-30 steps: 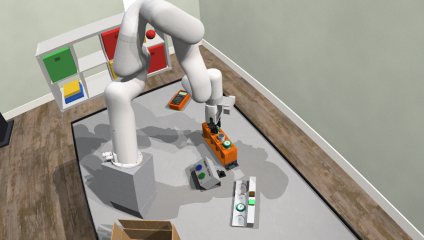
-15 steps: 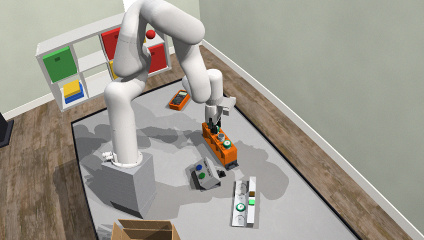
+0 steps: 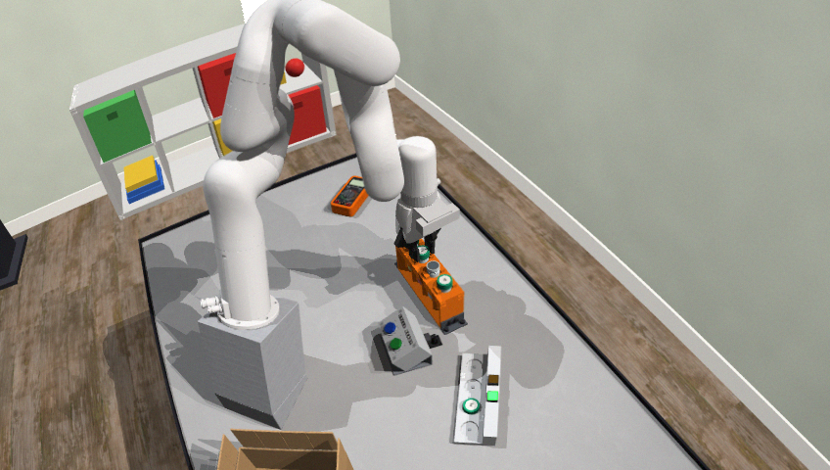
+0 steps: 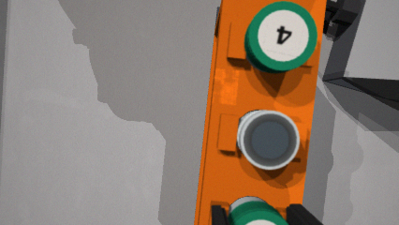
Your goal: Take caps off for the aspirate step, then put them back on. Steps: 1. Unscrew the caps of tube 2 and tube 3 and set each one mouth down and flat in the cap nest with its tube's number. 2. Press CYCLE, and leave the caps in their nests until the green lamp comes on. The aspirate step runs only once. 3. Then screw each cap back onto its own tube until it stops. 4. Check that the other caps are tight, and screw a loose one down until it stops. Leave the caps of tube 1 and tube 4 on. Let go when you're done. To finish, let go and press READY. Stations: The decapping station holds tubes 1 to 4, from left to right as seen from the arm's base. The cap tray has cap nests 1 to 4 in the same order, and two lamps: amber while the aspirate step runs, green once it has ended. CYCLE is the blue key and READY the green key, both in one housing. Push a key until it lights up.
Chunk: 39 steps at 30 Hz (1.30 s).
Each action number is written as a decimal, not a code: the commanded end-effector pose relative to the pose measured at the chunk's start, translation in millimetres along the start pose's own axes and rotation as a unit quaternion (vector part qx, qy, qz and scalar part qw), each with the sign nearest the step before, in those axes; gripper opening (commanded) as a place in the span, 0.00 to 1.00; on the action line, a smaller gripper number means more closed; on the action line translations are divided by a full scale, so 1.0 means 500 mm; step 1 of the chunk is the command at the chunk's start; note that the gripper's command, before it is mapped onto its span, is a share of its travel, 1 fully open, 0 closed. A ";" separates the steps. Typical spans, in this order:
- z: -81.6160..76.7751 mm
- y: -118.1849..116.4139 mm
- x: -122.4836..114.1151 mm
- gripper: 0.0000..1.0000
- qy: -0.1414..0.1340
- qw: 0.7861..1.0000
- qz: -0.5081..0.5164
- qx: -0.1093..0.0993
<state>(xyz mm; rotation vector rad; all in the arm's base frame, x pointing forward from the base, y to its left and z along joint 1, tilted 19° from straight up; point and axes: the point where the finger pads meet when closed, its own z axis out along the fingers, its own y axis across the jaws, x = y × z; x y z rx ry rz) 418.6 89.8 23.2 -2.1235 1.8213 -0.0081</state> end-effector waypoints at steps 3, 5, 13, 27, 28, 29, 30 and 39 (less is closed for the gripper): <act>-0.001 -0.004 0.000 0.00 0.011 0.983 0.183 0.000; -0.001 -0.004 0.000 0.00 0.011 0.974 0.228 0.000; 0.000 -0.004 0.000 0.00 0.012 0.927 0.375 0.002; 0.000 -0.004 0.000 0.46 0.012 0.899 0.437 0.003; 0.000 -0.004 0.000 0.46 0.012 0.899 0.437 0.003; 0.000 -0.004 0.000 0.46 0.012 0.899 0.437 0.003; 0.000 -0.004 0.000 0.46 0.012 0.899 0.437 0.003; -0.001 -0.004 0.000 0.46 0.012 0.933 0.361 0.002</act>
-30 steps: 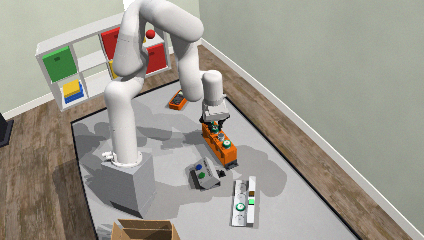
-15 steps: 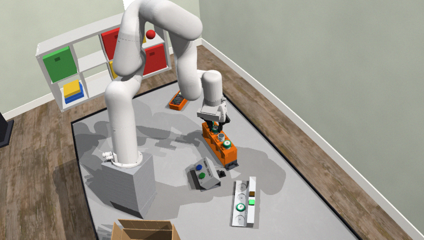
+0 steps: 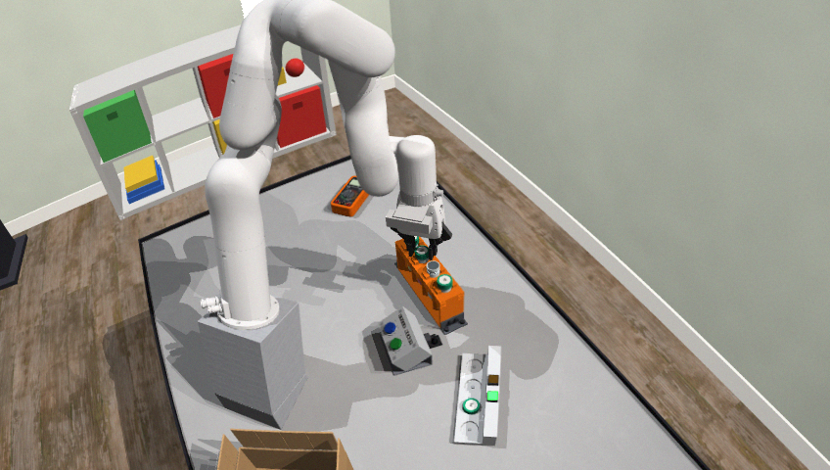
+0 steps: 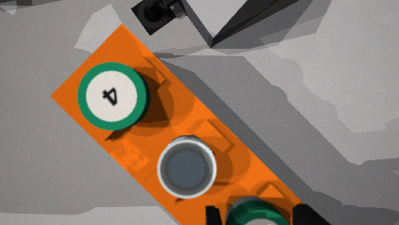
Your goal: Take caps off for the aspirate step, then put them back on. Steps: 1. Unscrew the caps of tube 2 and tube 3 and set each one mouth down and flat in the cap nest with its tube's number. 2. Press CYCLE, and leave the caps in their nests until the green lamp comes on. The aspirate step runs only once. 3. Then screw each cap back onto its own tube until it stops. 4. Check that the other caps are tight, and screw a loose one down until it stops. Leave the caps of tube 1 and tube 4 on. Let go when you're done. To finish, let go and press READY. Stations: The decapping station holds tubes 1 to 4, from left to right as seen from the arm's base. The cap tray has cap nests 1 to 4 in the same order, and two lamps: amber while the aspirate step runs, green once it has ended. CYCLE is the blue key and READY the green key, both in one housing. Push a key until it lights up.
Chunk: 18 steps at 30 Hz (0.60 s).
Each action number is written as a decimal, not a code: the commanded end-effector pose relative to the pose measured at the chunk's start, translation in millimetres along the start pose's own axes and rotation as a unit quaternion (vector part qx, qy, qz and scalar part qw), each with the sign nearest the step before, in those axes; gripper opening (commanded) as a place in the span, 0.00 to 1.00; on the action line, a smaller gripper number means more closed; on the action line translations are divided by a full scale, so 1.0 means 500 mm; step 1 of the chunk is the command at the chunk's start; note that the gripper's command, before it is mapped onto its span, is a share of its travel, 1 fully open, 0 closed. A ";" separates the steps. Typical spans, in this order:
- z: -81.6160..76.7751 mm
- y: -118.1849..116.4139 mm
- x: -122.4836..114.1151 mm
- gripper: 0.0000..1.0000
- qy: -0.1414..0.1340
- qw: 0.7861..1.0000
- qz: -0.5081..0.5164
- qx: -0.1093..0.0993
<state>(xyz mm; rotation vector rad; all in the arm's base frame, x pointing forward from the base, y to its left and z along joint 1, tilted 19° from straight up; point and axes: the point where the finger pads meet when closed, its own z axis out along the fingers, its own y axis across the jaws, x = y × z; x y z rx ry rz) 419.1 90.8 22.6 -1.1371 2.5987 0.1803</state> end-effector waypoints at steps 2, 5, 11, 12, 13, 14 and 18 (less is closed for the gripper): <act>-0.003 -0.003 -0.002 0.46 0.000 0.989 -0.149 0.002; -0.003 -0.003 -0.002 0.46 0.000 0.986 -0.164 0.002; -0.002 -0.003 -0.002 0.46 0.001 0.945 -0.328 0.002; -0.002 -0.003 -0.002 0.46 0.001 0.937 -0.350 0.002; -0.002 -0.003 -0.002 0.46 0.001 0.929 -0.371 0.002; -0.002 -0.003 -0.002 0.46 0.001 0.920 -0.392 0.002; -0.002 -0.003 -0.002 0.46 0.002 0.881 -0.474 0.002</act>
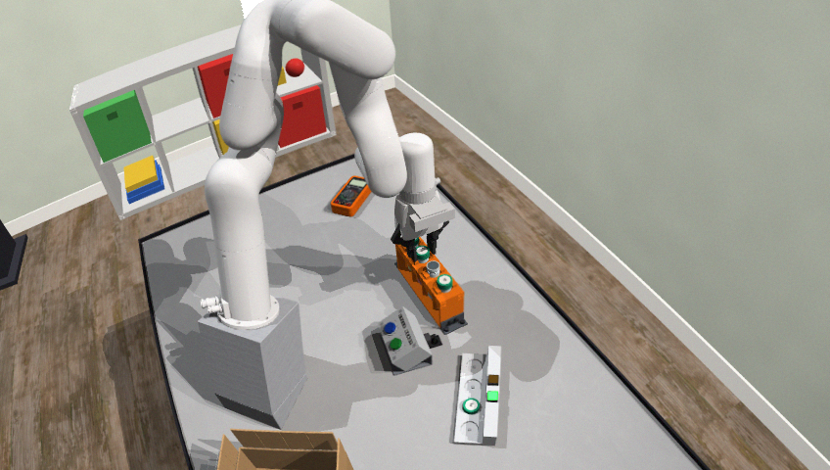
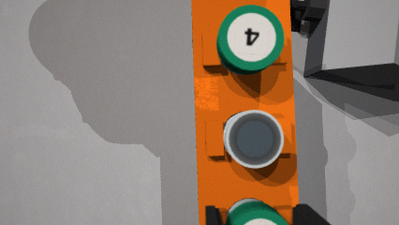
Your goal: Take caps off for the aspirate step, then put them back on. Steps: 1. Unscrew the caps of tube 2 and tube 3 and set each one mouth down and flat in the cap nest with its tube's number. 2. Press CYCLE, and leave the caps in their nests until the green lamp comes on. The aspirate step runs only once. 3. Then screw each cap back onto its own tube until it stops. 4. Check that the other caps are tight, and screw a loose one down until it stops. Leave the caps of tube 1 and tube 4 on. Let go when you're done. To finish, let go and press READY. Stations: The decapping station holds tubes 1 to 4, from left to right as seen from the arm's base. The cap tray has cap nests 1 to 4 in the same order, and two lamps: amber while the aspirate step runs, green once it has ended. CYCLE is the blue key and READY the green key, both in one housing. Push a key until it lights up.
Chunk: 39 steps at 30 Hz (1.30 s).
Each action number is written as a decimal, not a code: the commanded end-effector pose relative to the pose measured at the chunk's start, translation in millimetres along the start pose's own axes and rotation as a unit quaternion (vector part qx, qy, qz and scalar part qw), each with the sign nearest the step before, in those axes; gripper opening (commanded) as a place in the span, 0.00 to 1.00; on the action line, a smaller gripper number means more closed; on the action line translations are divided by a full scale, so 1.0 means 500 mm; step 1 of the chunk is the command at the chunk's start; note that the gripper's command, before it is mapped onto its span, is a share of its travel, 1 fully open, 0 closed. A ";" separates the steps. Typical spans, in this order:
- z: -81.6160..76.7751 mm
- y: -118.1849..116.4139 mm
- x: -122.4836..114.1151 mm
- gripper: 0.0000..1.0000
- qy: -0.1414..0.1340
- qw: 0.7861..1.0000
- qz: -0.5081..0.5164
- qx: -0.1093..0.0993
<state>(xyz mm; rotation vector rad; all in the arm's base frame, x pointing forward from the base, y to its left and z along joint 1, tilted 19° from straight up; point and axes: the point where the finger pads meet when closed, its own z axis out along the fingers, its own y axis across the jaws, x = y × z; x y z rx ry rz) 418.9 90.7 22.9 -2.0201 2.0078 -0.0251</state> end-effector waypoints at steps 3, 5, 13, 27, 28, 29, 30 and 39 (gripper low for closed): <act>-0.002 -0.003 0.001 0.46 -0.016 0.987 -0.160 0.007; -0.002 -0.003 0.001 0.46 -0.017 0.977 -0.211 0.008; -0.002 -0.003 0.001 0.46 -0.014 0.923 -0.385 0.010; -0.002 -0.003 0.001 0.00 -0.016 0.920 -0.393 0.011; -0.002 -0.003 0.001 0.00 -0.016 0.920 -0.393 0.011; -0.001 -0.003 0.001 0.00 -0.016 0.920 -0.393 0.011; -0.002 -0.003 0.001 0.00 -0.016 0.920 -0.393 0.011; -0.002 -0.003 0.001 0.00 -0.016 0.929 -0.369 0.011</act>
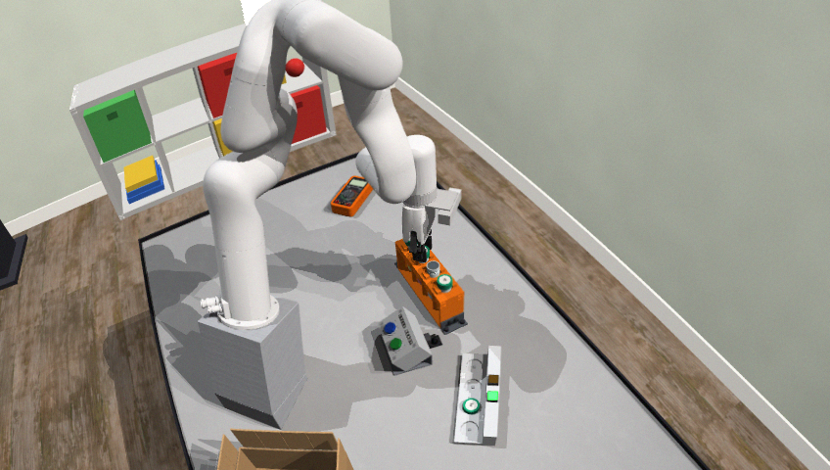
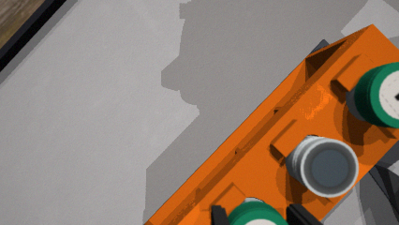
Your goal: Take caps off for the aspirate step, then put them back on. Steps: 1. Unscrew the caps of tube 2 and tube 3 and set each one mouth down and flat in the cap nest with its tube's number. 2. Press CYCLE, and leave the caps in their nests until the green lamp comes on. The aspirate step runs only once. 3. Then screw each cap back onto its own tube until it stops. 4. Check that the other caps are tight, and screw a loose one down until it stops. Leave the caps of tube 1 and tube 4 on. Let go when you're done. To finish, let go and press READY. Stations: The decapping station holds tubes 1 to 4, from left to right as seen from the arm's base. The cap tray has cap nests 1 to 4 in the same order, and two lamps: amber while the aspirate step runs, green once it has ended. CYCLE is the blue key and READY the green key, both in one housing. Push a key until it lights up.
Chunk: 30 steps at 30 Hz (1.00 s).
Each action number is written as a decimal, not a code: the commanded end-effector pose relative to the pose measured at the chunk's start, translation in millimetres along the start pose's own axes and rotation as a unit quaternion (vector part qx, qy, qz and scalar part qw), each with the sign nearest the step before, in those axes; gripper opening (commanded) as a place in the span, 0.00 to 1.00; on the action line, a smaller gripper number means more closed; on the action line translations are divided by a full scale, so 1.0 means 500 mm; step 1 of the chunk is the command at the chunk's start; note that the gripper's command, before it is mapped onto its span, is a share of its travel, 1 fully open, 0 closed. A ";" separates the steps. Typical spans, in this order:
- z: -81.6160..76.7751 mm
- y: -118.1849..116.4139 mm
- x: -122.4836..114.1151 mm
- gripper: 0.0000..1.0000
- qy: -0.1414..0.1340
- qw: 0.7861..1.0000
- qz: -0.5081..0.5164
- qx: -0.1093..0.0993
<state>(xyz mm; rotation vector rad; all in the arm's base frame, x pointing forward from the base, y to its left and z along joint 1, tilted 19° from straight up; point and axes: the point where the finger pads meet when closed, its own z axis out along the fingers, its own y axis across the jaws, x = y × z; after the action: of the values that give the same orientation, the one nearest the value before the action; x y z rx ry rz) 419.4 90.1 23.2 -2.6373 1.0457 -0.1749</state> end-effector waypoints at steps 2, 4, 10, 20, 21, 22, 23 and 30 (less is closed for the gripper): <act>-0.001 -0.002 0.001 0.00 0.001 0.997 0.074 0.001; -0.001 -0.002 0.001 0.00 0.001 0.992 0.124 0.001; 0.000 -0.002 0.001 0.00 0.000 0.963 0.268 0.001; 0.000 -0.002 0.001 0.00 0.000 0.890 0.457 0.001; 0.000 -0.002 0.001 0.00 0.000 0.878 0.479 0.001; 0.001 -0.002 0.001 0.00 0.000 0.866 0.501 0.001; 0.001 -0.002 0.001 0.00 0.000 0.855 0.519 0.001; 0.001 -0.002 0.001 0.00 -0.001 0.762 0.648 0.002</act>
<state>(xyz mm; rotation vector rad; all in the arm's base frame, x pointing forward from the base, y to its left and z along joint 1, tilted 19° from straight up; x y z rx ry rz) 418.9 90.1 22.0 -1.5878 2.2958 0.1210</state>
